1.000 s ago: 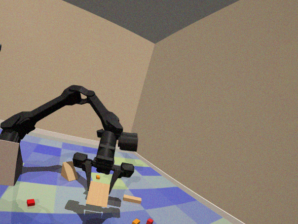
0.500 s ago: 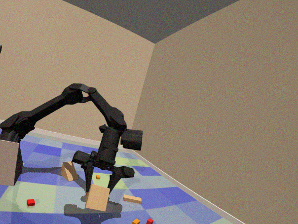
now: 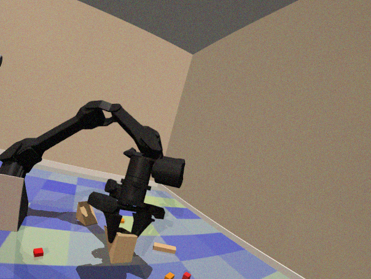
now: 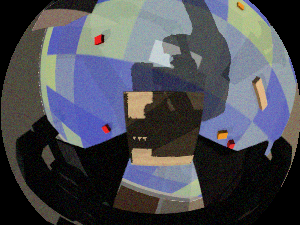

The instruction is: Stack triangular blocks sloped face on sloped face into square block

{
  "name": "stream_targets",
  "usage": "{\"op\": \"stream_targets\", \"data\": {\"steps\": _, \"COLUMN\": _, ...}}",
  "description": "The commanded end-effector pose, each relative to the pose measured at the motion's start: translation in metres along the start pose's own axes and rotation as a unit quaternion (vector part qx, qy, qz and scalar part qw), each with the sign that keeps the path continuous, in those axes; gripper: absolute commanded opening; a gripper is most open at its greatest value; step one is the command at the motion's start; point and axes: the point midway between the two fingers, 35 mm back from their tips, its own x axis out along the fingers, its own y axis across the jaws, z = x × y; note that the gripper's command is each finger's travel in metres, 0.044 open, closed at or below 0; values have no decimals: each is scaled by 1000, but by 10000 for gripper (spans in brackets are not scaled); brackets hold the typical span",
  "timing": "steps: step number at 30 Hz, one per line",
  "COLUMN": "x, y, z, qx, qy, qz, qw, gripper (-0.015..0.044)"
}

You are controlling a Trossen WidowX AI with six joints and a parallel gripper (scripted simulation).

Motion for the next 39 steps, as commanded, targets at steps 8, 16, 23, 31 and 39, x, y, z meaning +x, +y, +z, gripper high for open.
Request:
{"op": "stream_targets", "data": {"steps": 8, "x": -4, "y": 4, "z": -8, "qx": -115, "qy": -70, "qz": -86, "qw": 987, "gripper": 0}}
{"op": "stream_targets", "data": {"steps": 16, "x": -7, "y": 5, "z": -9, "qx": -138, "qy": -79, "qz": -108, "qw": 981, "gripper": 0}}
{"op": "stream_targets", "data": {"steps": 23, "x": -26, "y": -6, "z": 13, "qx": -138, "qy": -79, "qz": -108, "qw": 981, "gripper": 0}}
{"op": "stream_targets", "data": {"steps": 31, "x": -47, "y": -18, "z": 43, "qx": -137, "qy": -79, "qz": -107, "qw": 982, "gripper": 0}}
{"op": "stream_targets", "data": {"steps": 39, "x": -66, "y": -27, "z": 76, "qx": -137, "qy": -79, "qz": -107, "qw": 982, "gripper": 0}}
